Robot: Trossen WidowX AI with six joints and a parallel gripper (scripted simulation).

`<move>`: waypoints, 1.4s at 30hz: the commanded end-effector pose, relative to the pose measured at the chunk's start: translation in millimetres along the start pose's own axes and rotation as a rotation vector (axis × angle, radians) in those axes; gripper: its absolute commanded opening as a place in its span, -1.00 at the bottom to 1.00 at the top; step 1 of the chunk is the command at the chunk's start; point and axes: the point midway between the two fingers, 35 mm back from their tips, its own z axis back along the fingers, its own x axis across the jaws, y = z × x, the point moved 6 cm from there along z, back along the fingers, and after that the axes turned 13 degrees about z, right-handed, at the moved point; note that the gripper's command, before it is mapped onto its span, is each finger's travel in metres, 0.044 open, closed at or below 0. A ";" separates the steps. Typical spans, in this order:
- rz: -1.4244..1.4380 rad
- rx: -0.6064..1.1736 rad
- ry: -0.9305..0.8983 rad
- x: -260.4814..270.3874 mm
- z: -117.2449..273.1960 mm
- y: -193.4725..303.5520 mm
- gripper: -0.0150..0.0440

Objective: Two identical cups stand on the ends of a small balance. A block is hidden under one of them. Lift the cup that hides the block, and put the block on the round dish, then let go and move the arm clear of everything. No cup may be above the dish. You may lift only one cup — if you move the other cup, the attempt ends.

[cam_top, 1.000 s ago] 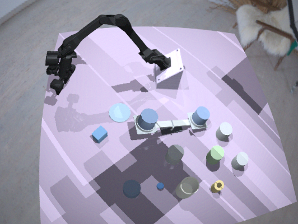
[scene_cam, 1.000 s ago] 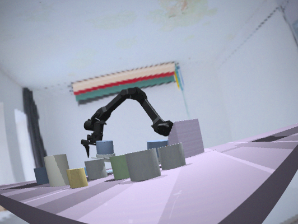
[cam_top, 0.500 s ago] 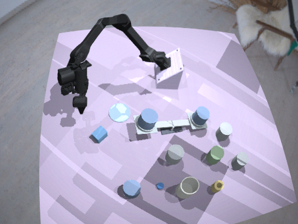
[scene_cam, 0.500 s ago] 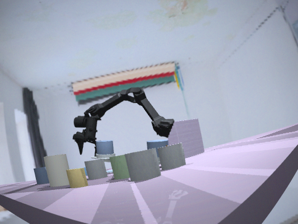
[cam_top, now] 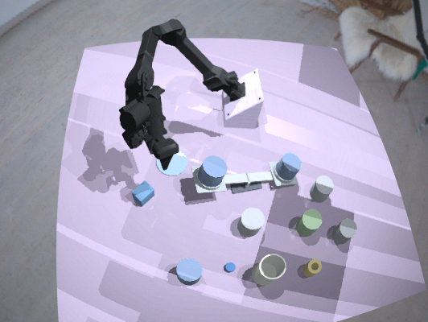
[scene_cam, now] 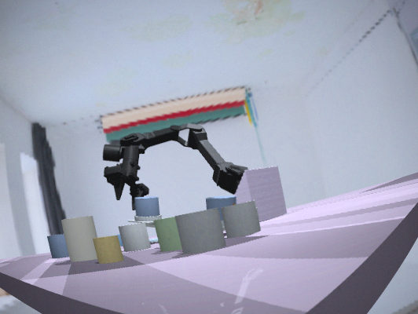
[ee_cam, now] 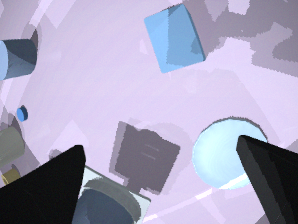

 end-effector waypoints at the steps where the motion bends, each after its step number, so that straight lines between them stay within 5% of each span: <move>1: 0.126 0.012 -0.025 29.0 8.7 25.1 1.00; 20: 0.713 -0.058 -0.101 105.5 54.9 146.4 1.00; 42: 1.270 -0.373 -0.136 102.2 98.2 261.5 1.00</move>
